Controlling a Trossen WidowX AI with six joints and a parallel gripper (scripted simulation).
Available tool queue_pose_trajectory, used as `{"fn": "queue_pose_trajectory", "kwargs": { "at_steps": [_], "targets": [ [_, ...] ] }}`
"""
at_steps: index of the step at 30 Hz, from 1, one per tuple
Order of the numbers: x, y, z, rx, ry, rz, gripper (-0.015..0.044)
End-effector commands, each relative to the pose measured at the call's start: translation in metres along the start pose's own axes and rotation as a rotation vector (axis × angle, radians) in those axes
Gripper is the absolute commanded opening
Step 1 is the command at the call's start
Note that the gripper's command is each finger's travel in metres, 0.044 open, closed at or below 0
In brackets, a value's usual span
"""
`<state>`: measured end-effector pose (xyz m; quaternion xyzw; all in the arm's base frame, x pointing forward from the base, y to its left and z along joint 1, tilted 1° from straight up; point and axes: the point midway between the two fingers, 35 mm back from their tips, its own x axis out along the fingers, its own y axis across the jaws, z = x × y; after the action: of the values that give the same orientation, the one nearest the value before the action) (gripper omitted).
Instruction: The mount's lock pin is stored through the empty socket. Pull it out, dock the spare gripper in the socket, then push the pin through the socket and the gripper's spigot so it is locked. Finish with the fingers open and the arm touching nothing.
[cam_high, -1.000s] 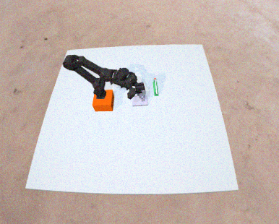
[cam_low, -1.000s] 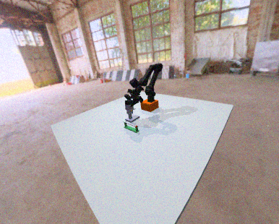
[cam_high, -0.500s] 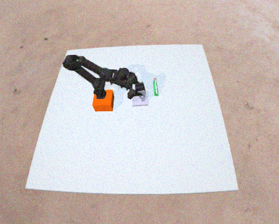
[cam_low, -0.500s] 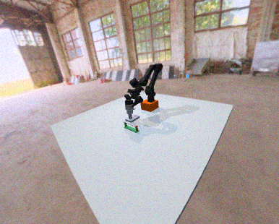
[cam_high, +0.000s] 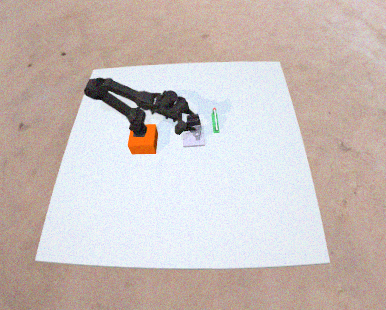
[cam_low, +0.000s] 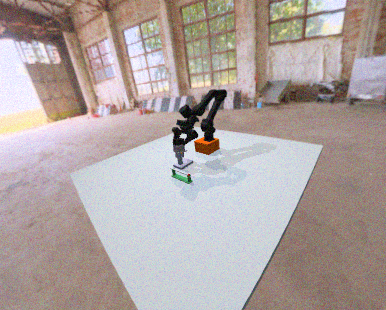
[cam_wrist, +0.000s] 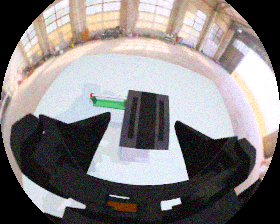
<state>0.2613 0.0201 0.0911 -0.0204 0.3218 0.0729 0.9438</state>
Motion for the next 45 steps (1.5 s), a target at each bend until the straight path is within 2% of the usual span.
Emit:
{"fn": "queue_pose_trajectory", "kwargs": {
  "at_steps": [1,45],
  "targets": [
    [-0.006,0.0,0.006,-0.001,-0.001,0.001,0.044],
    [-0.068,-0.002,0.071,0.011,0.013,-0.012,0.044]
  ]
}}
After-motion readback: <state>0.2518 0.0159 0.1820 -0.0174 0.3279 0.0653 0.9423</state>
